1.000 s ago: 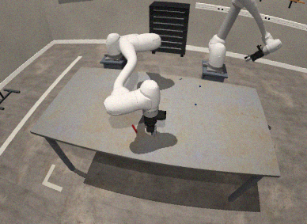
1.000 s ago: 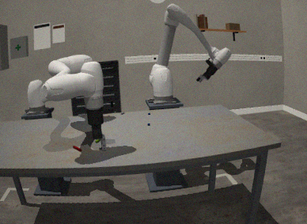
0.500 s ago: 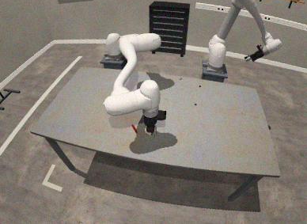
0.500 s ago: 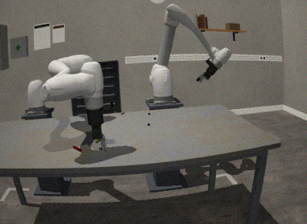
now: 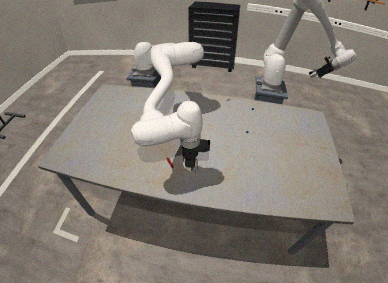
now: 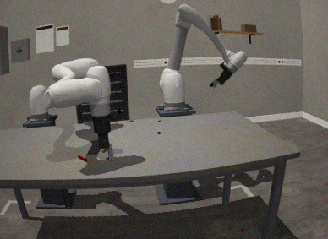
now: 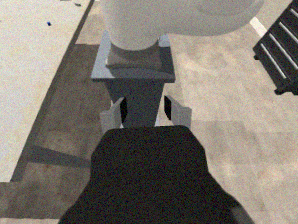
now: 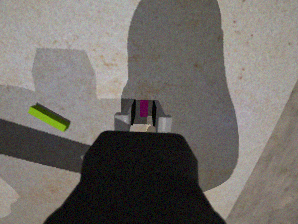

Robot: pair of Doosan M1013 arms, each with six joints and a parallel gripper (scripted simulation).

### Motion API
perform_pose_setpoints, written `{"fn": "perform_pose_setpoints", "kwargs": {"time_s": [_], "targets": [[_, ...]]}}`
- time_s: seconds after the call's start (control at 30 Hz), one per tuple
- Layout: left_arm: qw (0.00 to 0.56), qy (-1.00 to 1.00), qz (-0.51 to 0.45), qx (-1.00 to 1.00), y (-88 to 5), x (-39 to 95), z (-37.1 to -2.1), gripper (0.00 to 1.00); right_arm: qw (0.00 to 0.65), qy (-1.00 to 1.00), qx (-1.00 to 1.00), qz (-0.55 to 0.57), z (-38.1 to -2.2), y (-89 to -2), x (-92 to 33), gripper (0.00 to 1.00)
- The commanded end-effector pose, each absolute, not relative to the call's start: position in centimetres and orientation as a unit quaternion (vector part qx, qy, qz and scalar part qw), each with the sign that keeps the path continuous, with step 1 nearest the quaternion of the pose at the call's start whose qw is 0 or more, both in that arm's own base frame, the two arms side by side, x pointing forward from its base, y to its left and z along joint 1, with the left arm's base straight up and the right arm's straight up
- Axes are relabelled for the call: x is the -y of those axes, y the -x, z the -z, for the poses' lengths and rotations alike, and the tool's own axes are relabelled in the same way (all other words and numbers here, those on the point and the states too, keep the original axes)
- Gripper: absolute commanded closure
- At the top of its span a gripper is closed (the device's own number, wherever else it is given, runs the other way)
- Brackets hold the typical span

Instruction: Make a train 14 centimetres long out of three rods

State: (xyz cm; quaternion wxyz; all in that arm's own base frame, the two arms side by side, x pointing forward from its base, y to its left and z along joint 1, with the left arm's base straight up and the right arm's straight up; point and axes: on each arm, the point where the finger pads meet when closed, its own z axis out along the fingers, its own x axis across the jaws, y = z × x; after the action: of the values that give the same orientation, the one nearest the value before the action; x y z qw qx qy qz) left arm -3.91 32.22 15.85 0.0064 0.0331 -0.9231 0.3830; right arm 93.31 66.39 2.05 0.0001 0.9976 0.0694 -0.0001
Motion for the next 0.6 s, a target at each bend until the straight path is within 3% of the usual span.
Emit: {"fn": "perform_pose_setpoints", "kwargs": {"time_s": [0.0,0.27,0.3,0.57], "targets": [[0.007,-0.033,-0.383,0.923,3.92,-32.24,-15.88,0.0,0.0,-0.998,-0.069,-0.001,-2.28,-93.35,-66.41,0.46],[0.007,-0.033,-0.383,0.923,3.92,-32.24,-15.88,0.0,0.0,-0.998,-0.069,-0.001,-2.28,-93.35,-66.41,0.46],[0.007,-0.033,-0.383,0.923,3.92,-32.24,-15.88,0.0,0.0,-0.998,-0.069,-0.001,-2.28,-93.35,-66.41,0.76],[0.007,-0.033,-0.383,0.923,3.92,-32.24,-15.88,0.0,0.0,-0.998,-0.069,-0.001,-2.28,-93.35,-66.41,0.76]]}}
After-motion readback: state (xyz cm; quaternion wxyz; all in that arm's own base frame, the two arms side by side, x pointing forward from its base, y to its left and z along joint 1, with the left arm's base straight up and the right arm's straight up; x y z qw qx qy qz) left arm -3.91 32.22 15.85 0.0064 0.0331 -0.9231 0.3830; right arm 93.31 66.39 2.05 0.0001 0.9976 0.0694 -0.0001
